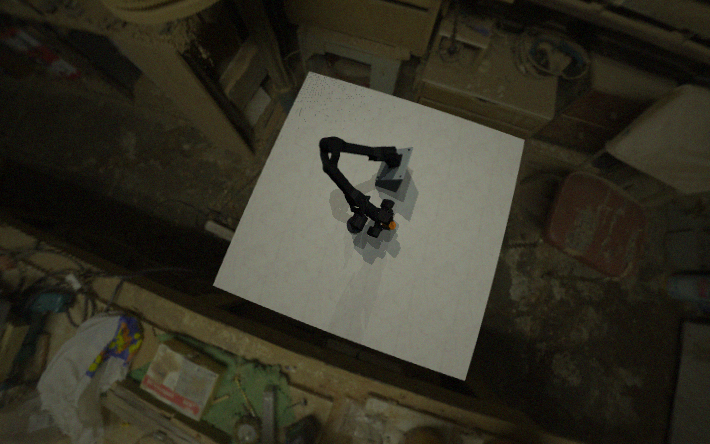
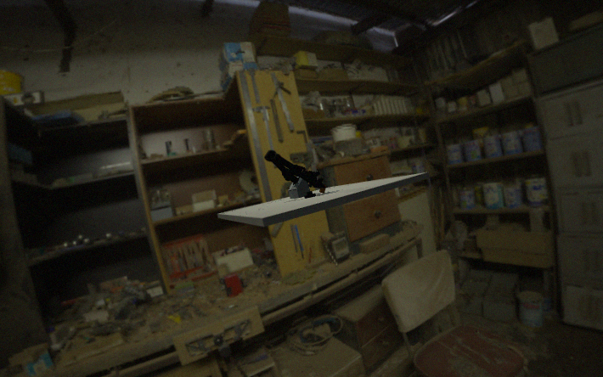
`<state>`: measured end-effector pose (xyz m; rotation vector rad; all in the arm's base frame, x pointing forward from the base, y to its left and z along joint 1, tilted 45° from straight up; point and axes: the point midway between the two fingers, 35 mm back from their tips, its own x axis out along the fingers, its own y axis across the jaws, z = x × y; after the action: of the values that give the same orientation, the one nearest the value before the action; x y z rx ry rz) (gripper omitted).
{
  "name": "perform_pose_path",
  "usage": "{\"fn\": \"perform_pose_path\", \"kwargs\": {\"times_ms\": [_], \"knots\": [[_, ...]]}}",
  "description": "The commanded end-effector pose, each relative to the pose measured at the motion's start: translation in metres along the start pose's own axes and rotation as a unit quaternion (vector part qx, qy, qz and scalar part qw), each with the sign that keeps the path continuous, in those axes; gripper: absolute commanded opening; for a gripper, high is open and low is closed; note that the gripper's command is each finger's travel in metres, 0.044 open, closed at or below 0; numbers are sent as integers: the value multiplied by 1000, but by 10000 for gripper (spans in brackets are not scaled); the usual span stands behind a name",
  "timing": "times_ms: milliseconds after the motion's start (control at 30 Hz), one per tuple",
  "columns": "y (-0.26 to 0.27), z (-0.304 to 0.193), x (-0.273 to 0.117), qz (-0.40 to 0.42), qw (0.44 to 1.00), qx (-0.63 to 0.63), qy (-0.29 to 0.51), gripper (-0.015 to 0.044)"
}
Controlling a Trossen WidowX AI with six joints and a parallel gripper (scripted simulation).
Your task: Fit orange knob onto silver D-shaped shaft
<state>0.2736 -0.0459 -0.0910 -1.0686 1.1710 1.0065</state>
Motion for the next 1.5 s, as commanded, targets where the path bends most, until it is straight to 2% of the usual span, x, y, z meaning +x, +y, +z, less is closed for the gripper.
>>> {"fn": "perform_pose_path", "kwargs": {"times_ms": [0, 433, 533, 633, 1433, 1467], "knots": [[0, -4, -3, -1, 1000, 0, -29, 180], [1, -17, -9, 0, 991, -1, -135, 180], [1, -16, -10, 0, 993, -1, -120, 180], [1, -15, -9, -1, 993, 2, -119, 258], [1, -15, -9, -1, 993, 2, -119, 260], [1, -15, -9, -1, 993, 2, -119, 286]]}}
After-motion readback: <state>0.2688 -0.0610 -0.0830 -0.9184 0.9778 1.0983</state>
